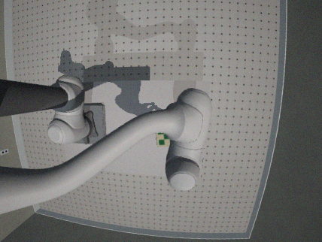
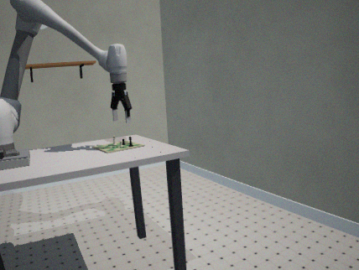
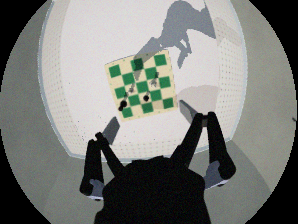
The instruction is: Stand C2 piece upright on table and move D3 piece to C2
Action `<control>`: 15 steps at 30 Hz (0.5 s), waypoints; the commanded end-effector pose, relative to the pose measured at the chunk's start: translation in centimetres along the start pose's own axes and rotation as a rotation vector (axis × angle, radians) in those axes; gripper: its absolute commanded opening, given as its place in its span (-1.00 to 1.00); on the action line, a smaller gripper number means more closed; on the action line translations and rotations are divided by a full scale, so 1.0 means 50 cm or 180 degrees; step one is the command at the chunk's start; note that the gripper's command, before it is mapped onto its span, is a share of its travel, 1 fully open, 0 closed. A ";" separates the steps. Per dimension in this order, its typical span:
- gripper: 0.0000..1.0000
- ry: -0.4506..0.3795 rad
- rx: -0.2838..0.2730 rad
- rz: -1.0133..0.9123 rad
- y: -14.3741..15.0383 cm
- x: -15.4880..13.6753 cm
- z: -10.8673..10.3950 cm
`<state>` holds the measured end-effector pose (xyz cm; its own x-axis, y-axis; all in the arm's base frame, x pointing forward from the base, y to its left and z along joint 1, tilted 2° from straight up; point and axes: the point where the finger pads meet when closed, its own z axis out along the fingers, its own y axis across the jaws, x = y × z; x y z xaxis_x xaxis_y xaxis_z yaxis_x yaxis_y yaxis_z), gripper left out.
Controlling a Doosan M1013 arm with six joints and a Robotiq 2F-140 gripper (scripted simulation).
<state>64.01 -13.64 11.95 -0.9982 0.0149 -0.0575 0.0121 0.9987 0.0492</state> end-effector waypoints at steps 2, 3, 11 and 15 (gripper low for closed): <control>1.00 0.0005 0.0048 0.1055 0.000 0.001 0.018; 1.00 0.0003 0.0045 0.1222 0.000 0.001 0.020; -0.59 0.0004 0.0075 0.2216 0.000 0.002 0.023; -0.59 0.0011 0.0123 0.2561 0.000 0.002 0.023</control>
<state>64.02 -13.60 10.79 -0.7383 0.6744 -0.0123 0.6718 0.7368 0.0759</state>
